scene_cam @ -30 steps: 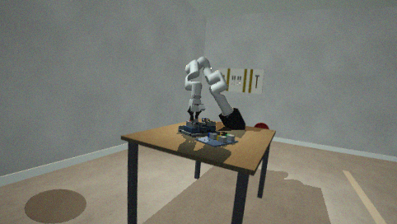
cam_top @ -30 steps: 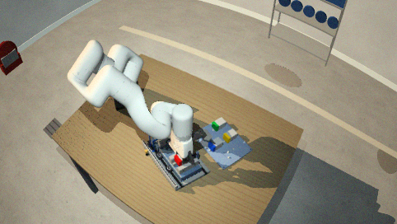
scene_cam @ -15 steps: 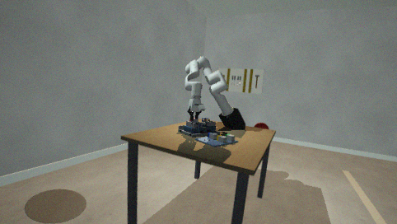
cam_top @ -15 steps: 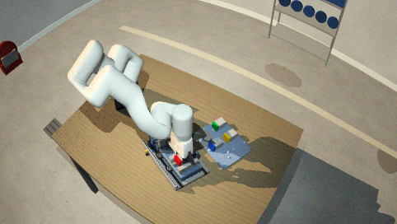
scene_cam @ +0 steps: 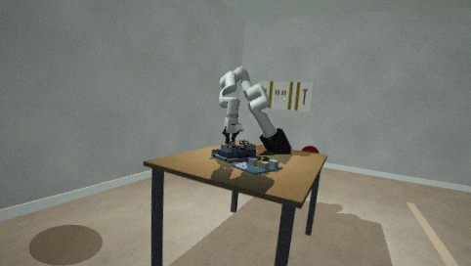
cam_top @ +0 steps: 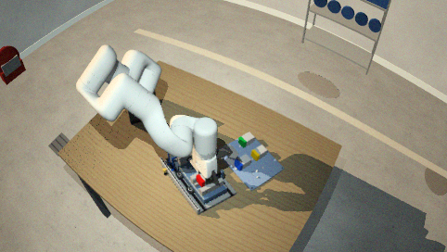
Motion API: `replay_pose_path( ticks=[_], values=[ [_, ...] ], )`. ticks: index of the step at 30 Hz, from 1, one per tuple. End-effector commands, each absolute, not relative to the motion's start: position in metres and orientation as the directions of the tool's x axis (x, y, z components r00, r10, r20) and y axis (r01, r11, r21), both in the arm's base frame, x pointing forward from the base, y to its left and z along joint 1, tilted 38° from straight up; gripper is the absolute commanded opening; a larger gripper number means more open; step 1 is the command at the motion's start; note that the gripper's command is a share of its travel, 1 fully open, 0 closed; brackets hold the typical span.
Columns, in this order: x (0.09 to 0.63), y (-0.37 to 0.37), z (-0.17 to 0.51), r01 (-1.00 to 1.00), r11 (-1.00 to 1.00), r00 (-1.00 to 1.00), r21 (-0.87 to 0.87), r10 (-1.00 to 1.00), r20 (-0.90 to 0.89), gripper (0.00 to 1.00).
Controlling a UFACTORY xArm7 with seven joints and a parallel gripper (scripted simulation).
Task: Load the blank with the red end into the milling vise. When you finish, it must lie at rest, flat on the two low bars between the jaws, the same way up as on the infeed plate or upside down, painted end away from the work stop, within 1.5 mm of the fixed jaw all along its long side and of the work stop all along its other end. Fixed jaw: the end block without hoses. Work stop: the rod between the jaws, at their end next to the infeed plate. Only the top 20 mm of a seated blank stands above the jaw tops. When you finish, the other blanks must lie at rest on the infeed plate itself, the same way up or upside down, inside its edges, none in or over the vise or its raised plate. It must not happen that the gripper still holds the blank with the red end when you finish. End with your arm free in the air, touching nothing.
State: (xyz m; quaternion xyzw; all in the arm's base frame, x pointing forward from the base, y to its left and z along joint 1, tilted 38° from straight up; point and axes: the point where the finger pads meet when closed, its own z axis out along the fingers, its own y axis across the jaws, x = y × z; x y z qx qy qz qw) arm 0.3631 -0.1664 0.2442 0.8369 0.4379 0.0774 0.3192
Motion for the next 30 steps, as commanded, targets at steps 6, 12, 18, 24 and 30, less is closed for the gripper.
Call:
replay_pose_path(
  ticks=[6,12,18,24,30],
  values=[
    [0.3644,-0.1668,0.2444,0.682,-0.411,0.604,0.604,0.783,-0.149,0.0],
    [0.3647,-0.1667,0.2444,0.682,-0.411,0.604,0.604,0.783,-0.149,0.0],
    [0.3662,-0.1658,0.2446,0.682,-0.411,0.604,0.604,0.783,-0.149,0.0],
    [0.367,-0.1654,0.2447,0.682,-0.411,0.604,0.604,0.783,-0.149,0.0],
    [0.3678,-0.165,0.2448,0.682,-0.411,0.604,0.604,0.783,-0.149,0.0]
  ],
)
